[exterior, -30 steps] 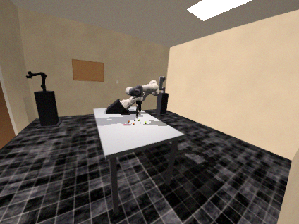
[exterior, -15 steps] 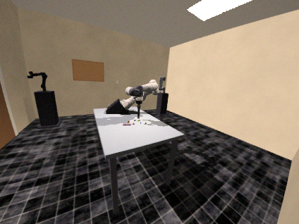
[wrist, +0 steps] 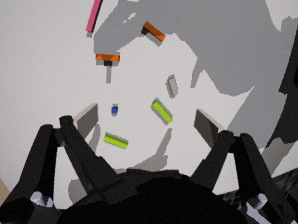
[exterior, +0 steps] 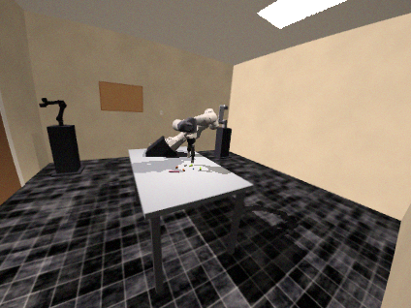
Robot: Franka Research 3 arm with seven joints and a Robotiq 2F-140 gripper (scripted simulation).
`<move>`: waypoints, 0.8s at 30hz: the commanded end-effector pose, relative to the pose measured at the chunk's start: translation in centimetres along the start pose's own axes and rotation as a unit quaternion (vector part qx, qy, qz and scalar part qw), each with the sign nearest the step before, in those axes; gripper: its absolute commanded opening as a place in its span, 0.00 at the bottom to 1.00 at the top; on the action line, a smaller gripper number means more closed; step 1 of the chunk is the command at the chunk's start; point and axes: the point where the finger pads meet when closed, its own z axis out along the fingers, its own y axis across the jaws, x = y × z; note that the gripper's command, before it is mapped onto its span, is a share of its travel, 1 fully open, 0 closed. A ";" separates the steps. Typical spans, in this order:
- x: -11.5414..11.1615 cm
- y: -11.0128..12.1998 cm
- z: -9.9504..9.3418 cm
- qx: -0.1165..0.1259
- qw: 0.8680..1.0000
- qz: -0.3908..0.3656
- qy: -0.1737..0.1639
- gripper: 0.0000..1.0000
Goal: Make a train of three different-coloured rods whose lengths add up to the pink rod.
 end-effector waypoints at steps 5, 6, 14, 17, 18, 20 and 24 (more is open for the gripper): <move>0.2 -0.1 0.0 0.005 0.995 -0.095 0.002 1.00; 0.2 -0.1 0.0 0.005 0.995 -0.095 0.002 1.00; 0.2 -0.1 0.0 0.005 0.995 -0.095 0.002 1.00; 0.2 -0.1 0.0 0.005 0.995 -0.095 0.002 1.00; 0.2 -0.1 0.0 0.005 0.995 -0.095 0.002 1.00; 0.2 -0.1 0.0 0.005 0.995 -0.095 0.002 1.00; 0.2 -0.1 0.0 0.005 0.995 -0.095 0.002 1.00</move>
